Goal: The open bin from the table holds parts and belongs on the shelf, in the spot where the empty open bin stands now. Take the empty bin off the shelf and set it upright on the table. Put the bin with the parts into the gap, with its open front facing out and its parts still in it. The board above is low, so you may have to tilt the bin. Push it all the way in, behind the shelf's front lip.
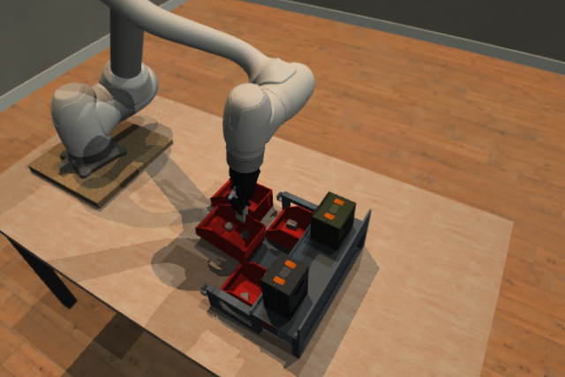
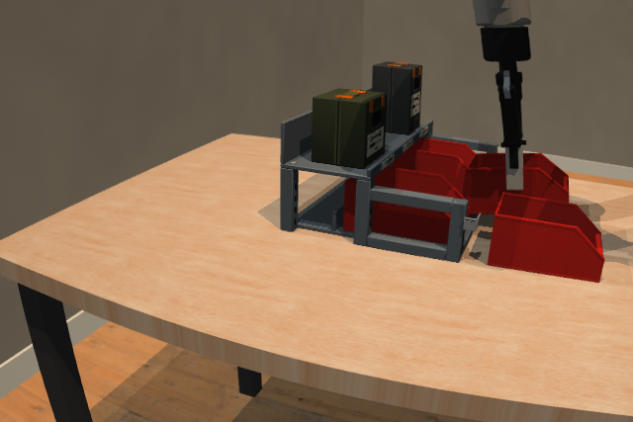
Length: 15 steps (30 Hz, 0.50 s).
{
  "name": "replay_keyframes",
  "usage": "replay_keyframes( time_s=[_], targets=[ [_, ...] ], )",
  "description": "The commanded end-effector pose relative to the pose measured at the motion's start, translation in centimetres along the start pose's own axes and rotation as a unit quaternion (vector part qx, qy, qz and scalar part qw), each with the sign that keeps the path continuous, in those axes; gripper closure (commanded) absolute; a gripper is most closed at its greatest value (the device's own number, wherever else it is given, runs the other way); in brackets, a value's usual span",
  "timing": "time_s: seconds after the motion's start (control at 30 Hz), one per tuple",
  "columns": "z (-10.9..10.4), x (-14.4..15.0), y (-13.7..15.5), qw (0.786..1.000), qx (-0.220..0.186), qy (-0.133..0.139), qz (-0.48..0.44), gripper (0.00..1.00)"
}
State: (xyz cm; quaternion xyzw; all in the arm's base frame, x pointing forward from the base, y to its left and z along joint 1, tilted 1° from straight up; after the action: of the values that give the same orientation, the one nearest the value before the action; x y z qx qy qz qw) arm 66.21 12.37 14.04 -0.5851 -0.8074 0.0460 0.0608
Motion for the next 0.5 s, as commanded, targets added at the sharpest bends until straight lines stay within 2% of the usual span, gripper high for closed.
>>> replay_keyframes(
  time_s=[0.0,0.47],
  targets=[
    [-0.1,0.0,0.3,1.0,0.0,0.0,0.0,0.9],
    [-0.3,-0.2,1.8,1.0,0.0,0.0,0.0,0.9]
  ],
)
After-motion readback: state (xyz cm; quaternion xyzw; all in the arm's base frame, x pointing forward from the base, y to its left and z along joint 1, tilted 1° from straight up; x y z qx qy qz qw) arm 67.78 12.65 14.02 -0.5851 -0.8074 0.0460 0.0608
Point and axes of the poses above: the point where the finger pads meet when closed, its own z axis out along the fingers, its own x axis across the jaws, y = z × x, the point moved 6 cm from there along -z, back along the fingers, and after that the axes turned 8 degrees about -z, right-handed, at the moved point
